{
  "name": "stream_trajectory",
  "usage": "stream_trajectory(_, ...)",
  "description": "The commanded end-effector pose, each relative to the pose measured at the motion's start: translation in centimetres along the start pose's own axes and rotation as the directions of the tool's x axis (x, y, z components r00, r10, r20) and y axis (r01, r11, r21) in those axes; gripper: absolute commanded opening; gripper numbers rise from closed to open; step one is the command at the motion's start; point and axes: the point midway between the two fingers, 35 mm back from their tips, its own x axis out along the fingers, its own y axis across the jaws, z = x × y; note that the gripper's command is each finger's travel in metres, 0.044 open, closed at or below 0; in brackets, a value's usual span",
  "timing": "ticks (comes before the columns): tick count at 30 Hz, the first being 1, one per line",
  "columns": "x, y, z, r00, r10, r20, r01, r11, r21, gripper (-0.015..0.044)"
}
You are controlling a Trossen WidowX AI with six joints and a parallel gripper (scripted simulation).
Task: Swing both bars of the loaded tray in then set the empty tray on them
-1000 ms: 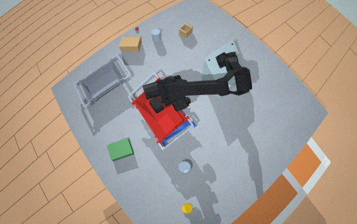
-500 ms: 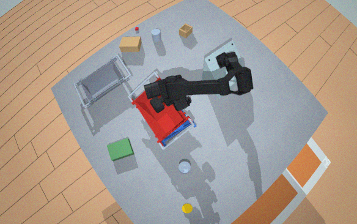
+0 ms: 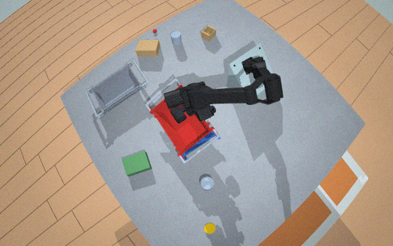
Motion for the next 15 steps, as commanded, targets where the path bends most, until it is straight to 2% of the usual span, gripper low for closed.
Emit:
stream_trajectory(1,0.41,0.45,0.15,1.000,0.014,0.003,-0.014,1.000,0.004,0.0000)
stream_trajectory(15,1.03,0.83,0.11,1.000,0.015,0.003,-0.015,1.000,0.005,0.0000)
